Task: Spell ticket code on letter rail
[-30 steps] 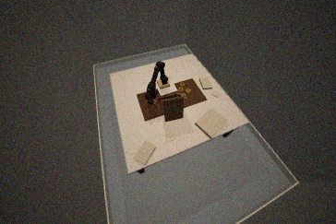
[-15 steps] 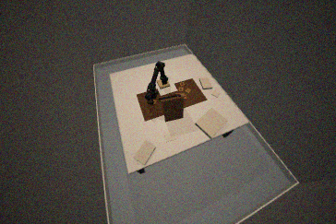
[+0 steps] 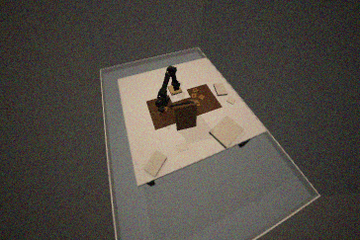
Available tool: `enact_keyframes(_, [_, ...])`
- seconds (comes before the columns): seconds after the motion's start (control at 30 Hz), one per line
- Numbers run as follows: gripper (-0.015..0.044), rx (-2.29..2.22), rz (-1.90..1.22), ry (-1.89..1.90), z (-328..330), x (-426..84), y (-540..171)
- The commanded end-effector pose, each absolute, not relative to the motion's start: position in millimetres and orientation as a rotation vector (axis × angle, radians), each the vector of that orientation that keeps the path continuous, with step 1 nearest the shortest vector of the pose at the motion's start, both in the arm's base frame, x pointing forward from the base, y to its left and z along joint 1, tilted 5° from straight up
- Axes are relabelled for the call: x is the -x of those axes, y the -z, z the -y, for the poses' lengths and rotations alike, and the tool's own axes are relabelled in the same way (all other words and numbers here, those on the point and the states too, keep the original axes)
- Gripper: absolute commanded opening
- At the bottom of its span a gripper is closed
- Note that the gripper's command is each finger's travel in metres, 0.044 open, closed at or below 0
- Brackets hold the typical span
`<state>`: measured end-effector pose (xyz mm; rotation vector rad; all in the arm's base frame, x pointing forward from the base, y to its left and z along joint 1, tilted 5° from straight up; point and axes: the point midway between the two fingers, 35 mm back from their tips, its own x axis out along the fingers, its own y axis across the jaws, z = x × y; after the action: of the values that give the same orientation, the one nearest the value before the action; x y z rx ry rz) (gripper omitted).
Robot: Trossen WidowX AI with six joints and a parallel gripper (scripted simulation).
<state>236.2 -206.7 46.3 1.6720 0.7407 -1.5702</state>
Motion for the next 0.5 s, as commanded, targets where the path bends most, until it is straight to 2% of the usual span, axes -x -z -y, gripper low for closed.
enact_keyframes(0.0, [0.034,-1.673,-0.736,1.576,207.0,-235.9,-45.6])
enact_keyframes(0.3, [0.034,-1.673,-0.736,1.576,207.1,-236.0,-45.1])
enact_keyframes(0.33, [0.0314,-1.673,-0.736,1.576,207.1,-236.0,-45.1])
enact_keyframes(0.47, [0.0287,-1.673,-0.736,1.576,207.1,-236.0,-45.1])
